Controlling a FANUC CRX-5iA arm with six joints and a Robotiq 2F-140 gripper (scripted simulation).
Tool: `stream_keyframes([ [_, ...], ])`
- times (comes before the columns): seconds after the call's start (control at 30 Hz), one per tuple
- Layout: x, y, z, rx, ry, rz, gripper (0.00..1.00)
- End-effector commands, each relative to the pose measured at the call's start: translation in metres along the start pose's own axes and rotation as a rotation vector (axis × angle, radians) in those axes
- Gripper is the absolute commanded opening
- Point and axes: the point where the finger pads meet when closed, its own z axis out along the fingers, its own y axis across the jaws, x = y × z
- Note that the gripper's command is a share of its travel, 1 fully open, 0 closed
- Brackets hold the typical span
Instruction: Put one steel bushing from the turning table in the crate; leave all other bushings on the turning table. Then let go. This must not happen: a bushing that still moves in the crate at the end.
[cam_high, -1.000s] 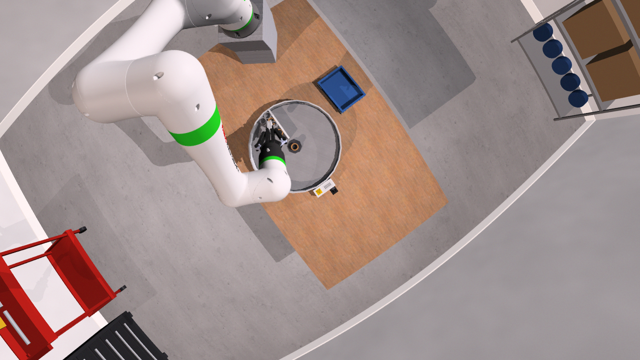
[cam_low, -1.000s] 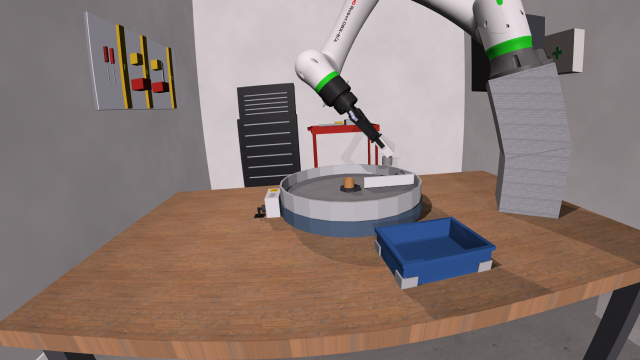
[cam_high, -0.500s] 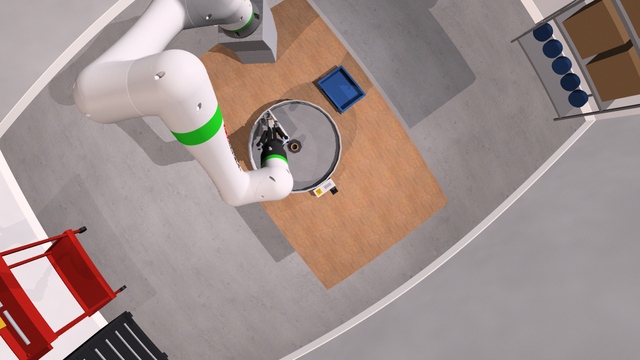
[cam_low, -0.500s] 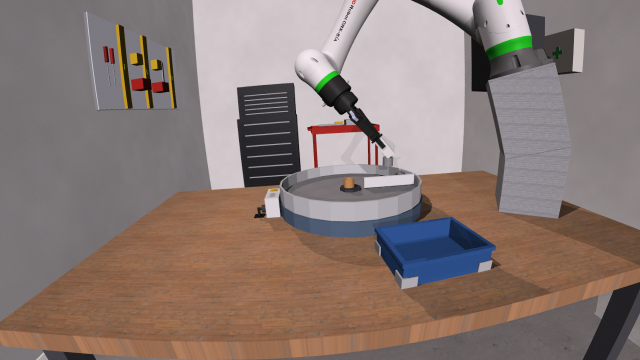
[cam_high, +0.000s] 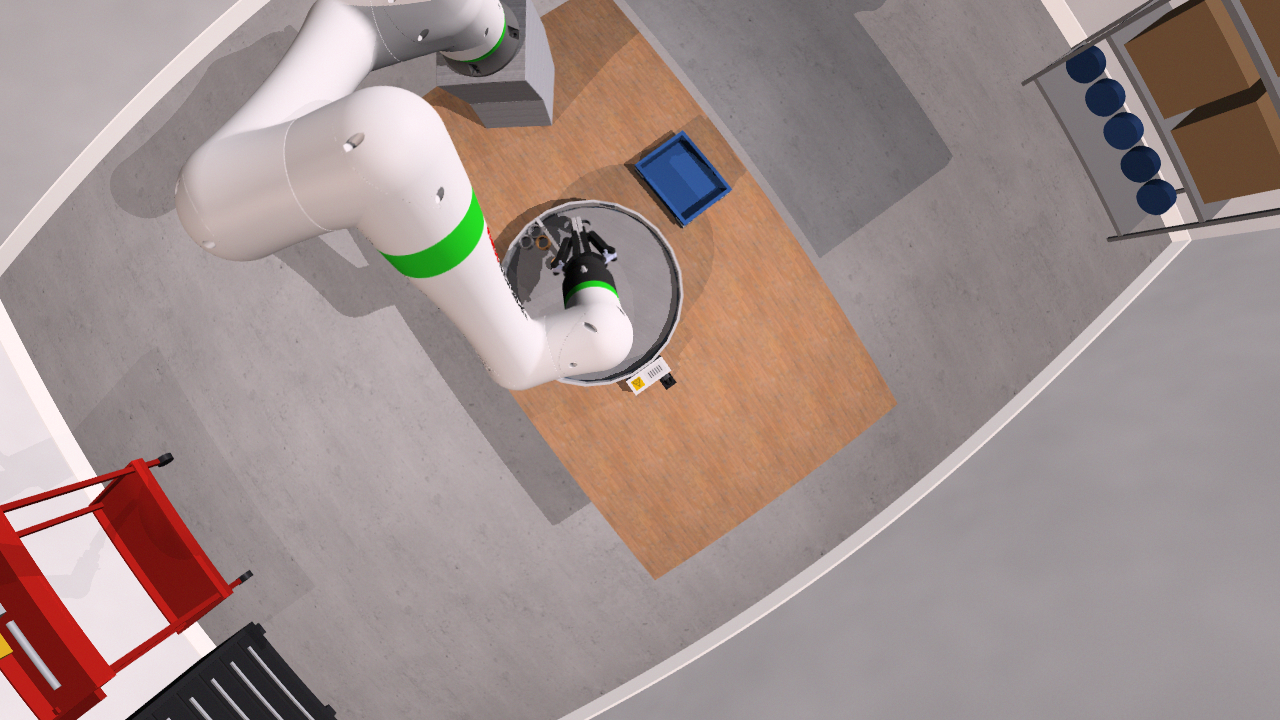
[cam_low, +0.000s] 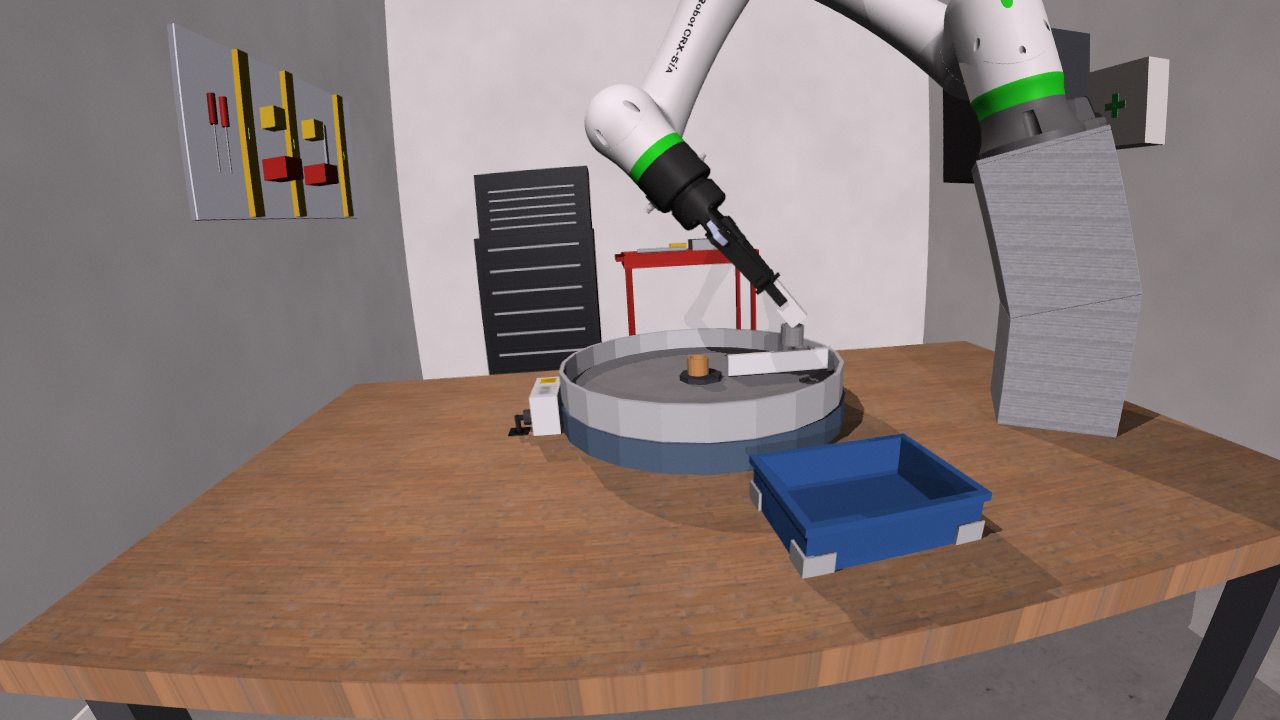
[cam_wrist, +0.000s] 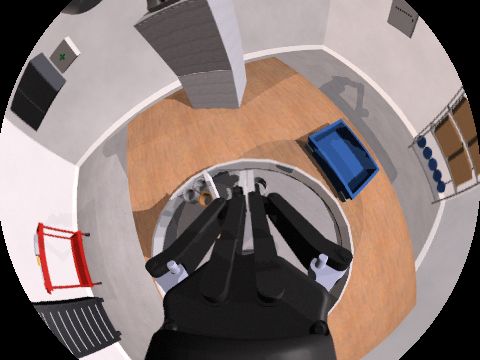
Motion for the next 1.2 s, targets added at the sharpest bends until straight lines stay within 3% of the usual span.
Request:
stream_keyframes([
  [0.0,0.009,0.037,0.007,0.0,-0.001,0.001,0.0],
  [0.27,0.03,0.117,0.024,0.0,-0.001,0.001,0.0],
  [0.33,0.03,0.117,0.024,0.0,-0.001,0.001,0.0],
  [0.7,0.057,0.217,0.045,0.0,-0.001,0.001,0.0],
  [0.83,0.062,0.238,0.05,0.0,-0.001,0.001,0.0],
  [1.17,0.066,0.252,0.053,0.0,-0.001,0.001,0.0],
])
